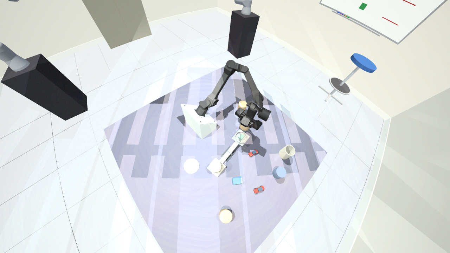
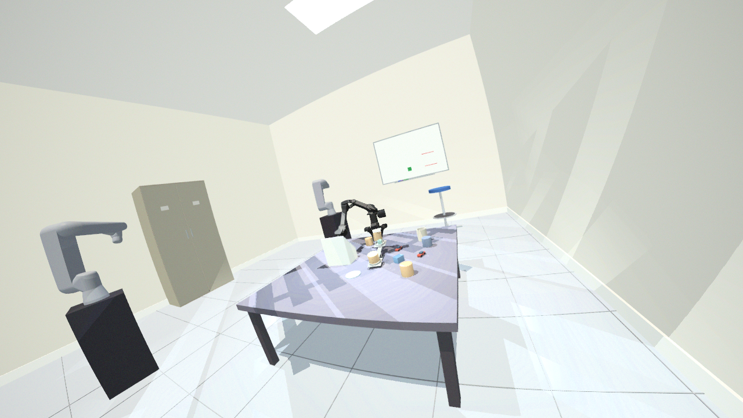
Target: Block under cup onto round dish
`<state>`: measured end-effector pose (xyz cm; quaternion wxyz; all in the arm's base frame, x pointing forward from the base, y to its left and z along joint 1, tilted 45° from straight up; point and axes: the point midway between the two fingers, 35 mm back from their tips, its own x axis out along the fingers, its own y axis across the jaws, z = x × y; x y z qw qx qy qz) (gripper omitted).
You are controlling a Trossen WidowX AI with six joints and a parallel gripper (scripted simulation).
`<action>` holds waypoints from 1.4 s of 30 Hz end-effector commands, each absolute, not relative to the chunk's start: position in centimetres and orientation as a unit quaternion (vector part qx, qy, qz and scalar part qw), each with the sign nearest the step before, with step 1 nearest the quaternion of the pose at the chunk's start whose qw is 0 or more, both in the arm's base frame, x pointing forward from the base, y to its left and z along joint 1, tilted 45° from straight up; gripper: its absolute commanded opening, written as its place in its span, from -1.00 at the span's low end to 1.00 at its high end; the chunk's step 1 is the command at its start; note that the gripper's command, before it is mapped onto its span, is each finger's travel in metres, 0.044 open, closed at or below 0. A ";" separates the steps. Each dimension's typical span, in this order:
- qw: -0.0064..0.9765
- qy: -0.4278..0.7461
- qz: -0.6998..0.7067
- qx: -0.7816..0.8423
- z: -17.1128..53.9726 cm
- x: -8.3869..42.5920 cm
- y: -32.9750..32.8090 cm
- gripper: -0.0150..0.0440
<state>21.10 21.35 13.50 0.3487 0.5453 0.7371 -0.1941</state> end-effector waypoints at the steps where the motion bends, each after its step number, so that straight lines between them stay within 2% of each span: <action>1: 0.347 0.736 -0.191 0.549 13.7 19.9 22.3 -0.49; 9: 0.340 0.738 -0.186 0.552 14.0 18.1 23.8 -0.49; 42: 0.339 0.739 -0.186 0.552 9.8 17.1 27.9 -0.49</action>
